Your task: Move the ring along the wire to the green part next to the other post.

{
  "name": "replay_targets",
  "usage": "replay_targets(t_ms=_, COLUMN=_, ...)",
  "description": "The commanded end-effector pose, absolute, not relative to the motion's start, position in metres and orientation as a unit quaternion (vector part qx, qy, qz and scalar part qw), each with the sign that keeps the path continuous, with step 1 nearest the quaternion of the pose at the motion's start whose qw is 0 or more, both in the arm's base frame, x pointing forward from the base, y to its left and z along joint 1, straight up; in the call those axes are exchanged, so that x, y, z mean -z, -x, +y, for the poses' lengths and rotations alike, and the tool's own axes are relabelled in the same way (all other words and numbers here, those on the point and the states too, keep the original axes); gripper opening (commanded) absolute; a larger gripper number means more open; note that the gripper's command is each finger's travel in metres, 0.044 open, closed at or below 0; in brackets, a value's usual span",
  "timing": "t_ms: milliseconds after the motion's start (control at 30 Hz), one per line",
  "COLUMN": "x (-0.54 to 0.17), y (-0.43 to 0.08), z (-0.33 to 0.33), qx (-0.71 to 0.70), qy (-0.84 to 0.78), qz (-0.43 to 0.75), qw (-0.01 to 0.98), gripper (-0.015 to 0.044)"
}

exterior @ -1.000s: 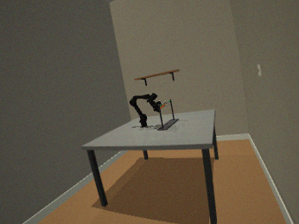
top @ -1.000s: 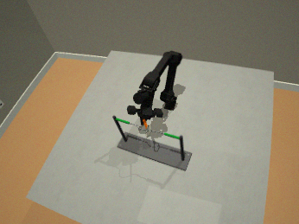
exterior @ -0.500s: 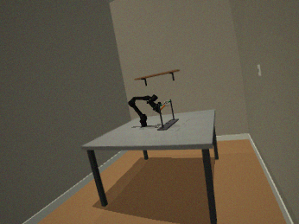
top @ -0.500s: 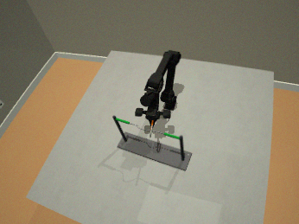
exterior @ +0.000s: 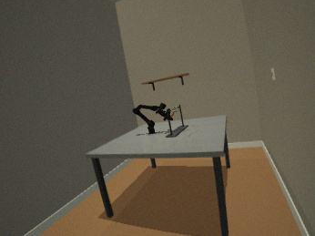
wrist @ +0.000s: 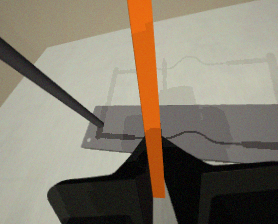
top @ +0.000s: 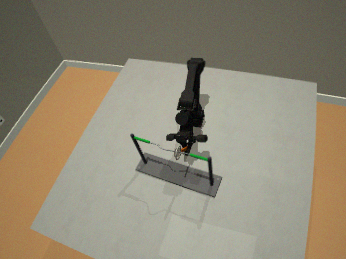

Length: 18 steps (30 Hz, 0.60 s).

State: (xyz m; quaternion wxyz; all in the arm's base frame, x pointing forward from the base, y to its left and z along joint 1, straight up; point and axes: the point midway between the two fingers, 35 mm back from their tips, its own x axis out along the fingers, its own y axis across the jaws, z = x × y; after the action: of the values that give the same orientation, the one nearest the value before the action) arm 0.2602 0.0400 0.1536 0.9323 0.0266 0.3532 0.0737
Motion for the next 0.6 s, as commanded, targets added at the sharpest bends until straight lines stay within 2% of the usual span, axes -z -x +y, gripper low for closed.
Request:
replay_targets(t_ms=0, x=-0.149, y=-0.267, z=0.054, qx=-0.069, qy=-0.063, qz=0.315, qw=0.945, gripper=-0.015)
replay_targets(t_ms=233, x=-0.144, y=-0.282, z=0.071, qx=-0.057, qy=-0.093, qz=0.252, qw=0.962, gripper=-0.015)
replay_targets(t_ms=567, x=-0.145, y=-0.283, z=0.08, qx=-0.044, qy=-0.085, qz=0.245, qw=0.965, gripper=-0.015)
